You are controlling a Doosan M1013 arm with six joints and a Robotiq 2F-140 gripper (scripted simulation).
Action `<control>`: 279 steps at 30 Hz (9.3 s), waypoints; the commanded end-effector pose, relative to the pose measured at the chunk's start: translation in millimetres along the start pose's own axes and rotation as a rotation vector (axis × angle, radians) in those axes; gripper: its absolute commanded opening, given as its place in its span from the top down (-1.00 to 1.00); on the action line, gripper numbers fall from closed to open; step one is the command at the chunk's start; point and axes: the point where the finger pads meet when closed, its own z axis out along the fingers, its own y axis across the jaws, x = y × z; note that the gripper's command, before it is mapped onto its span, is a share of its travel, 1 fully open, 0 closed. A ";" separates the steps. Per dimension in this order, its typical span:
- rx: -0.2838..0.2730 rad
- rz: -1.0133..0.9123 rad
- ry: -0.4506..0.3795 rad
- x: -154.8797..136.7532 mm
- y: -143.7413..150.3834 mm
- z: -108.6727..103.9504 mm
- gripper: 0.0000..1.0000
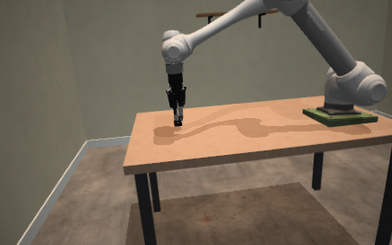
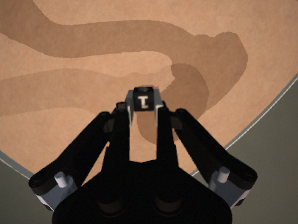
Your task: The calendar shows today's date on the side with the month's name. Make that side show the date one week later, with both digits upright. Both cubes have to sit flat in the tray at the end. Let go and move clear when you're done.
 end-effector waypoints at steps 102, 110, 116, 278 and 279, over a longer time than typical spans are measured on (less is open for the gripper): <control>0.000 0.000 0.000 -0.4 0.3 50.5 0.51; 0.000 0.000 0.000 -0.4 0.3 50.5 0.51; 0.000 0.000 0.000 -0.4 0.3 50.5 0.51; 0.000 -1.513 0.000 -0.1 0.5 -29.6 -1.00; 0.000 -1.544 0.000 -0.1 0.5 -29.4 -1.00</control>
